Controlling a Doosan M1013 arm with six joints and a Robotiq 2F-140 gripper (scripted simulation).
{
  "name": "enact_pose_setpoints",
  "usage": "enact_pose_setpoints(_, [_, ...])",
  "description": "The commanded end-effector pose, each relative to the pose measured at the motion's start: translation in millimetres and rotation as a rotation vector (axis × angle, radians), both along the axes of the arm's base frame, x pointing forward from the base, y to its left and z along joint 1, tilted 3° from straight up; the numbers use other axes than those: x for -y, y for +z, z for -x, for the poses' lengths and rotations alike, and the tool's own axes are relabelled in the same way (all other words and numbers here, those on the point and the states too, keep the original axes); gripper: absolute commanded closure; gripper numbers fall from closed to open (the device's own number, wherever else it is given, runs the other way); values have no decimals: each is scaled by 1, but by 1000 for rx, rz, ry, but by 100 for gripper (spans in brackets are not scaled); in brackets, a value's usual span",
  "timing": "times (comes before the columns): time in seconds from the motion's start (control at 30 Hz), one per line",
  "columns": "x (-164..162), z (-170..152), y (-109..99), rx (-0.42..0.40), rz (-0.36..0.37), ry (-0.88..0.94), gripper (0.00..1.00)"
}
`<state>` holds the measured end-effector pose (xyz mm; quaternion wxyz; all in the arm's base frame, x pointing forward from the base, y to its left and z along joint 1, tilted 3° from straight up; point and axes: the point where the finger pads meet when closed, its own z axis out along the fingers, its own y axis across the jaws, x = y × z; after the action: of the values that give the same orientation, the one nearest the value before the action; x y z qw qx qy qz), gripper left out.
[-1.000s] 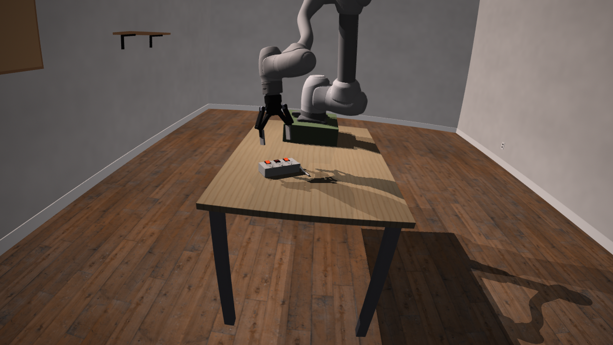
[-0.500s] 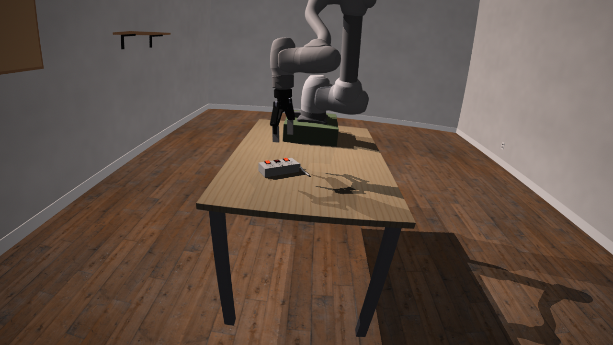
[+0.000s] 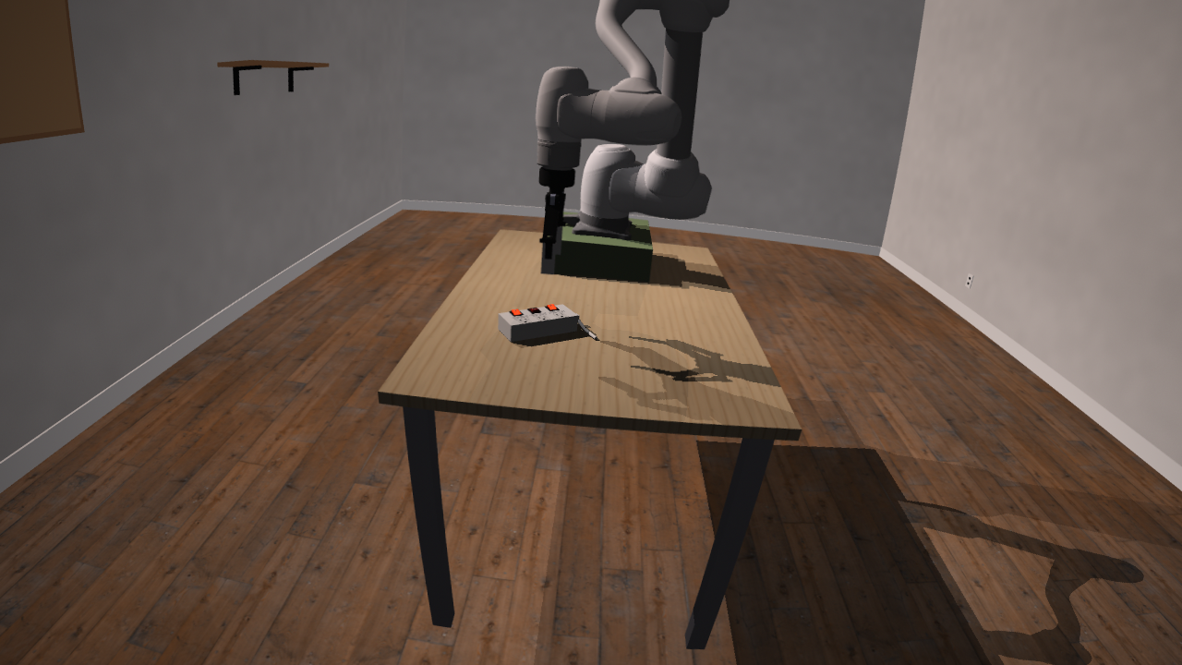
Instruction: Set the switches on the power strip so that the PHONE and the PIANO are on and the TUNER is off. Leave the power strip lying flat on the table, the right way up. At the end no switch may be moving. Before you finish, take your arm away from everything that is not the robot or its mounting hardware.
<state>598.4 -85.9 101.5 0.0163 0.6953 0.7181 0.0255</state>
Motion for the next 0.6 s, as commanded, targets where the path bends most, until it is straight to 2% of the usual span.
enact_pose_setpoints(0.0, [0, 0, 0, 0, 0, 1, 0])
enact_pose_setpoints(0.13, [0, 3, -2, 0, 1, 26, 0])
enact_pose_setpoints(0.23, [2, 26, -23, 3, 14, 234, 0])
enact_pose_setpoints(0.3, [2, 26, -23, 3, 14, 234, 0])
enact_pose_setpoints(0.4, [3, 55, -47, 6, 29, 471, 0])
enact_pose_setpoints(0.5, [3, 64, -53, 7, 34, 561, 0])
enact_pose_setpoints(0.53, [3, 64, -53, 7, 34, 561, 100])
enact_pose_setpoints(0.57, [3, 64, -53, 7, 34, 561, 100])
